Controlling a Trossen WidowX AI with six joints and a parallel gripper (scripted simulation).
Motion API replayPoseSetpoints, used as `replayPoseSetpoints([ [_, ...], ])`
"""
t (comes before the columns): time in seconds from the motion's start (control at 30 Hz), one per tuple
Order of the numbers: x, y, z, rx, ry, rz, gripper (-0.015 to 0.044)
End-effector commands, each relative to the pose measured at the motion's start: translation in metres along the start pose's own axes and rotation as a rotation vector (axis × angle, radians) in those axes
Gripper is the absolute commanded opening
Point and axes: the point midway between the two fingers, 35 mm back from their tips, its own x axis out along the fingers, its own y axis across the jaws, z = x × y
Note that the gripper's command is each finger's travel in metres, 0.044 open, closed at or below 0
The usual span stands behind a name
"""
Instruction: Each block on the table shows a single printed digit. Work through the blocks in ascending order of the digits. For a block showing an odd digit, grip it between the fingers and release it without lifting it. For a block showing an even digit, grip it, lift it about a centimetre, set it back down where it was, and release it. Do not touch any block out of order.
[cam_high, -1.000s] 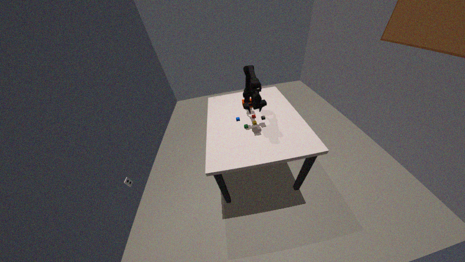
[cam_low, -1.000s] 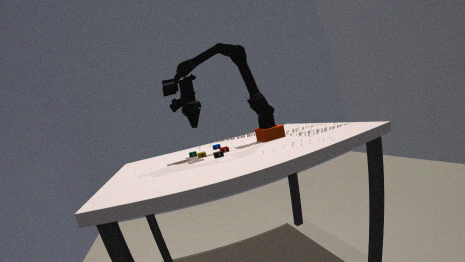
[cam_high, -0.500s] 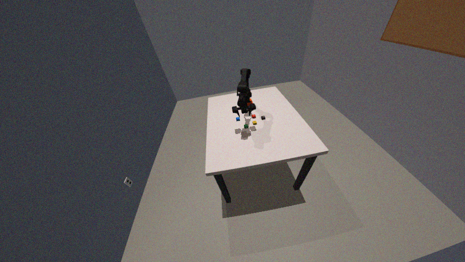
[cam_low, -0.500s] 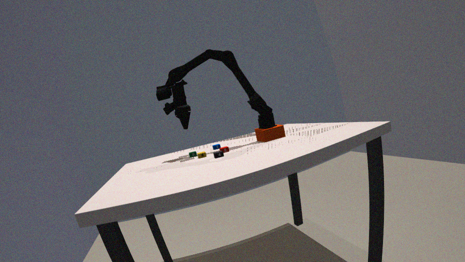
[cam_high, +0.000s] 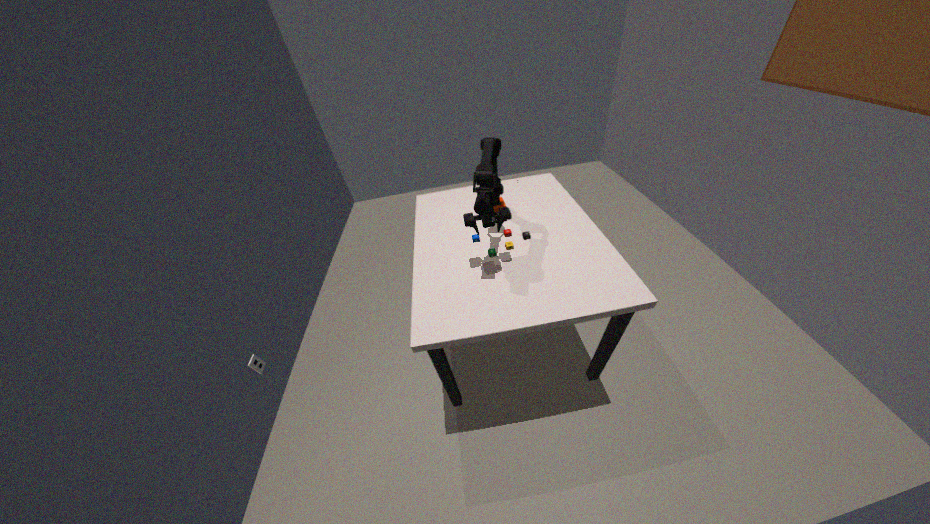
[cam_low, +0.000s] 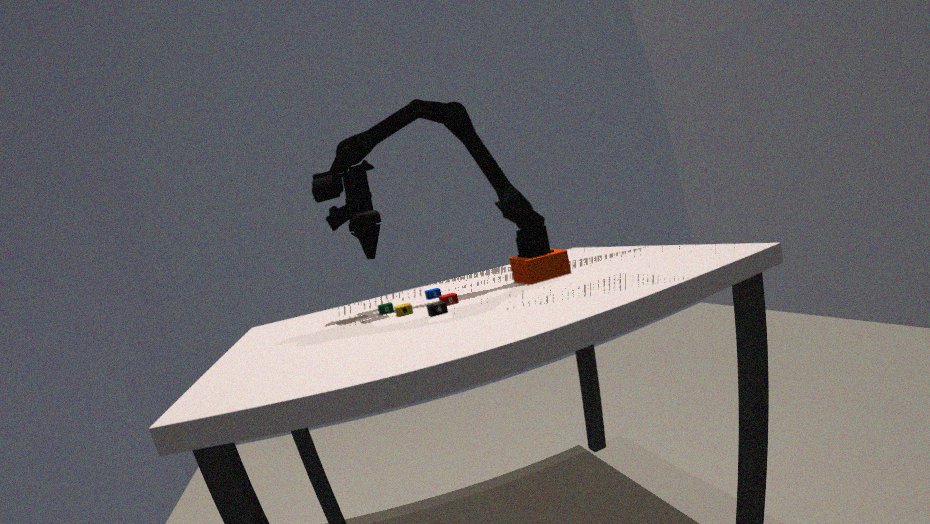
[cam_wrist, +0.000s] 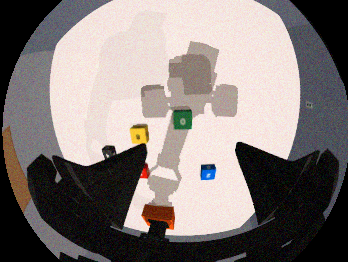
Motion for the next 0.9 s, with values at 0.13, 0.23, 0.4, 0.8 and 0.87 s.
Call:
replayPoseSetpoints([
  [0.13,0.071,0.000,0.000,-0.003,0.005,0.003,0.0400],
  [0.23,0.082,0.000,-0.001,-0.003,0.005,0.003,0.0400],
  [0.4,0.083,0.000,-0.001,-0.003,0.005,0.003,0.0400],
  [0.8,0.102,0.000,-0.001,-0.003,0.005,0.003,0.0400],
  [0.87,0.106,0.000,-0.001,-0.003,0.005,0.003,0.0400],
])
